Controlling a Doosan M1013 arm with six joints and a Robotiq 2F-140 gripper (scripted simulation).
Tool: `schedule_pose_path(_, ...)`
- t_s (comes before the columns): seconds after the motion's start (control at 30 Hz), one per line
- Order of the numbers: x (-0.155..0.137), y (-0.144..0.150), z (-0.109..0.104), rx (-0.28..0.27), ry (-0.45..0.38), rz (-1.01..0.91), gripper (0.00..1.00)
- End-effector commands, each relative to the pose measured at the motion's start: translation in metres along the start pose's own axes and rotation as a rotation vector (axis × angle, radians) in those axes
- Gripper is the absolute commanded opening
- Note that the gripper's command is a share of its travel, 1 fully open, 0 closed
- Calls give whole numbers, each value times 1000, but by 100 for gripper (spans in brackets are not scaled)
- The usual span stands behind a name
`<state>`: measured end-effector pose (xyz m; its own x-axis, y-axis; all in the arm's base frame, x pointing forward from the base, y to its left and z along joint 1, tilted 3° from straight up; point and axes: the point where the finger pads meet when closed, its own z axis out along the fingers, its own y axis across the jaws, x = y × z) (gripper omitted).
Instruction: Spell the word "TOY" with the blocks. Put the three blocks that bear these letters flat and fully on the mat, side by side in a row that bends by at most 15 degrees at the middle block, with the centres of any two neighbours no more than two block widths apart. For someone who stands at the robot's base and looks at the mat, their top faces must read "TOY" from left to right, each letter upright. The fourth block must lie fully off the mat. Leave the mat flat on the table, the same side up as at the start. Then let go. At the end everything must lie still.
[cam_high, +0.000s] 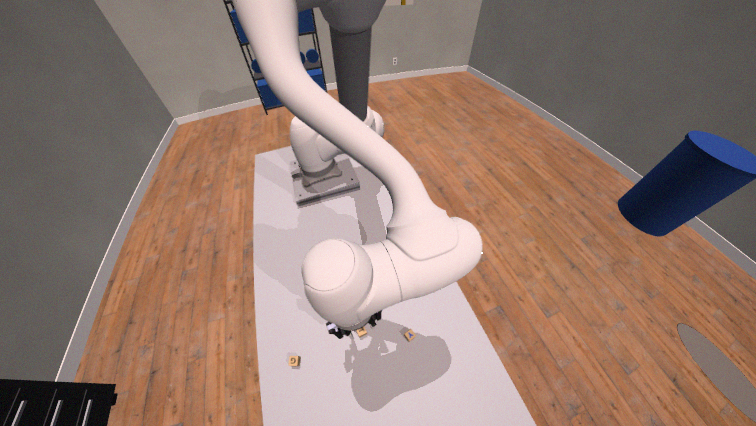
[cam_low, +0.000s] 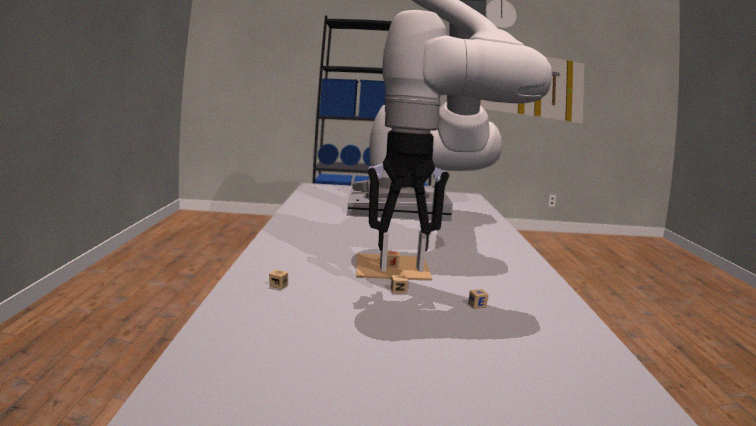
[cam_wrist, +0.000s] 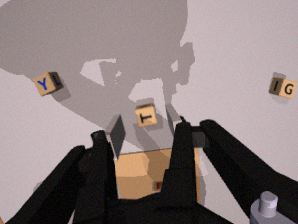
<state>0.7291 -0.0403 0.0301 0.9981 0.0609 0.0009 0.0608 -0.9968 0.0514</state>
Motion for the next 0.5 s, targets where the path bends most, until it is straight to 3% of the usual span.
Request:
schedule_pose_path(0.0,-2,1,5,-2,-5,4,37)
schedule_pose_path(0.47,-4,2,5,-2,-5,4,37)
